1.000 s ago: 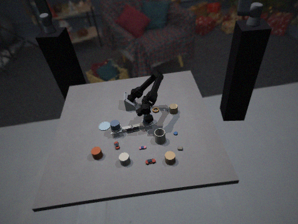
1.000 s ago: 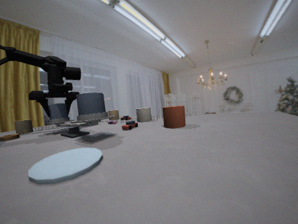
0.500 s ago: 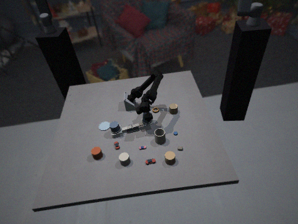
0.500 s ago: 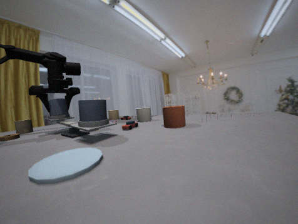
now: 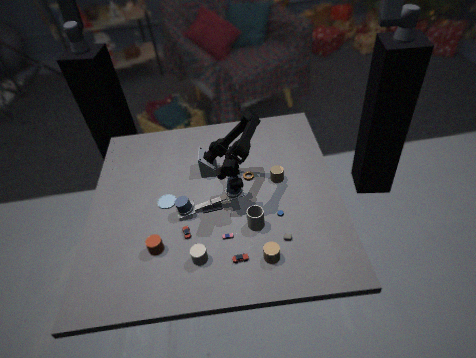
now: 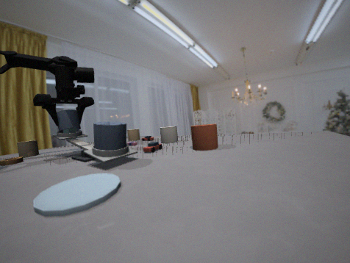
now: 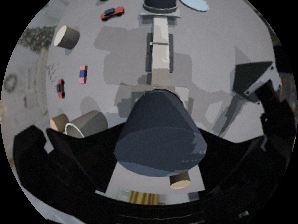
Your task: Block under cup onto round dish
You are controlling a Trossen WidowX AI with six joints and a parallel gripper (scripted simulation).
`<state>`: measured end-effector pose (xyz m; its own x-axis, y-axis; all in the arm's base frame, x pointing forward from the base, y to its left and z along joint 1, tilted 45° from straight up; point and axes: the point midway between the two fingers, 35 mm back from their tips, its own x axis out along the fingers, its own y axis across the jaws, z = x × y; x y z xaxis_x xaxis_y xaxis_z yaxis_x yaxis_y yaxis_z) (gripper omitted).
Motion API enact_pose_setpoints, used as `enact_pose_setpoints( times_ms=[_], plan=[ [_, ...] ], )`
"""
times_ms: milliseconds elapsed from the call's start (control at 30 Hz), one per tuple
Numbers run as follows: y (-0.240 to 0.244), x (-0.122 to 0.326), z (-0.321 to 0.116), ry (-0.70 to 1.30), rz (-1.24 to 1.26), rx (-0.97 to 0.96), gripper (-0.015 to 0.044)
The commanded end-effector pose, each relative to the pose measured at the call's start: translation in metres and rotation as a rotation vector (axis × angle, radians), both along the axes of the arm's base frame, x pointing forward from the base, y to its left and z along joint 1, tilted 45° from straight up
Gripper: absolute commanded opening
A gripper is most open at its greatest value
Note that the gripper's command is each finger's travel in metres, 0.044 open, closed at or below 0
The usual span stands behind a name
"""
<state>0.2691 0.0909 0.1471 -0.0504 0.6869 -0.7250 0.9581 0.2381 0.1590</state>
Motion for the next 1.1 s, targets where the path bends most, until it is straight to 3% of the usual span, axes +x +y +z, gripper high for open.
enact_pose_setpoints(
  times_ms=[0,1067],
  plan=[
    [-0.003,0.003,0.008,-0.017,-0.002,0.010,0.0000],
    [-0.032,0.001,0.038,-0.031,-0.017,0.009,0.0000]
  ],
)
